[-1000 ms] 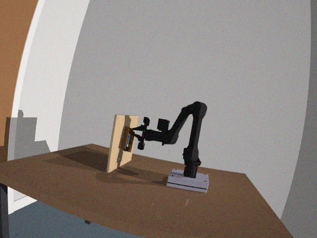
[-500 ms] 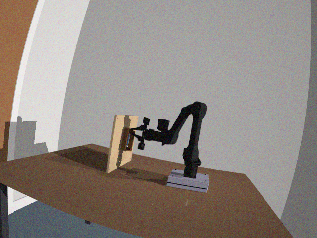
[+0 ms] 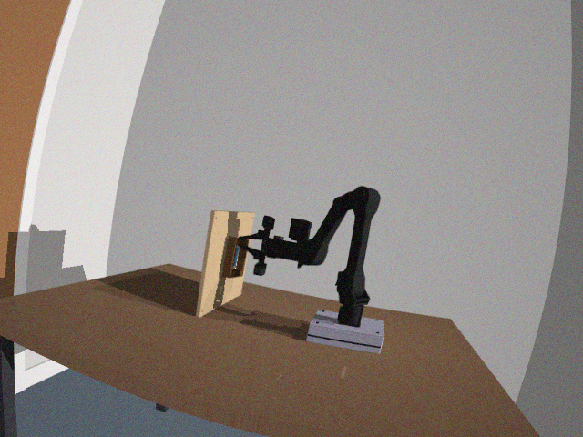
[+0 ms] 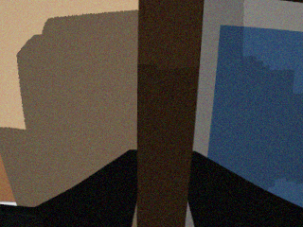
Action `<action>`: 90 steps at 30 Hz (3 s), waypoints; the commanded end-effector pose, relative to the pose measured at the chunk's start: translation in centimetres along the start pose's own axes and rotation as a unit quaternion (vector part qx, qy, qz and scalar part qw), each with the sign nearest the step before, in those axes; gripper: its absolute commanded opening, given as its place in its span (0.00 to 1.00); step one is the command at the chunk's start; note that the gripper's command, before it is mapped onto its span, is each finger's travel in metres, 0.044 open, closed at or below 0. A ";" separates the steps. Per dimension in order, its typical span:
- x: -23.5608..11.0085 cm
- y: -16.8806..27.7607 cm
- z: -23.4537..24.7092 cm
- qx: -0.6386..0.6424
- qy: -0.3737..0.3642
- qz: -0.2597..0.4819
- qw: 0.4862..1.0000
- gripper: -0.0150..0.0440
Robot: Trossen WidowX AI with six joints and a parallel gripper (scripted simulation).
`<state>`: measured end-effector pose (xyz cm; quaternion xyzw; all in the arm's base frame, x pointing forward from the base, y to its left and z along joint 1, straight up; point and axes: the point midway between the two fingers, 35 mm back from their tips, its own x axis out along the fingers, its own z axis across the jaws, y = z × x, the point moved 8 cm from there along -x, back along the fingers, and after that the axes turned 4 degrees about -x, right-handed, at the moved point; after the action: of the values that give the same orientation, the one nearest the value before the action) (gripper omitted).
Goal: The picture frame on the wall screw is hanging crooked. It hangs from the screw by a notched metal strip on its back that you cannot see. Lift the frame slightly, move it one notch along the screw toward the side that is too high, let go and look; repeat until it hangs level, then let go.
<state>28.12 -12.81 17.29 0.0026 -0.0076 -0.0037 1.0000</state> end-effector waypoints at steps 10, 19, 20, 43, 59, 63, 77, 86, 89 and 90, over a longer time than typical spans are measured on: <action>0.0 0.0 -0.1 -0.034 0.000 -0.001 0.999 0.25; 0.0 0.0 -0.1 -0.041 0.000 0.000 0.999 0.39; 0.0 0.0 -0.1 -0.041 0.000 0.000 0.999 0.43; -9.6 -0.2 -0.2 0.088 -0.001 -0.008 0.996 0.69; -18.6 0.1 3.6 0.101 0.004 -0.003 0.995 0.69; -18.6 0.1 3.6 0.101 0.004 -0.003 0.995 0.69; -18.6 0.1 3.6 0.101 0.004 -0.003 0.995 0.69; -18.6 0.1 3.6 0.101 0.004 -0.003 0.995 0.69; -18.6 0.1 3.6 0.101 0.004 -0.003 0.995 0.69; -18.6 0.1 3.6 0.101 0.004 -0.003 0.995 0.69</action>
<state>9.45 -12.65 20.62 0.1007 -0.0041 -0.0087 0.9949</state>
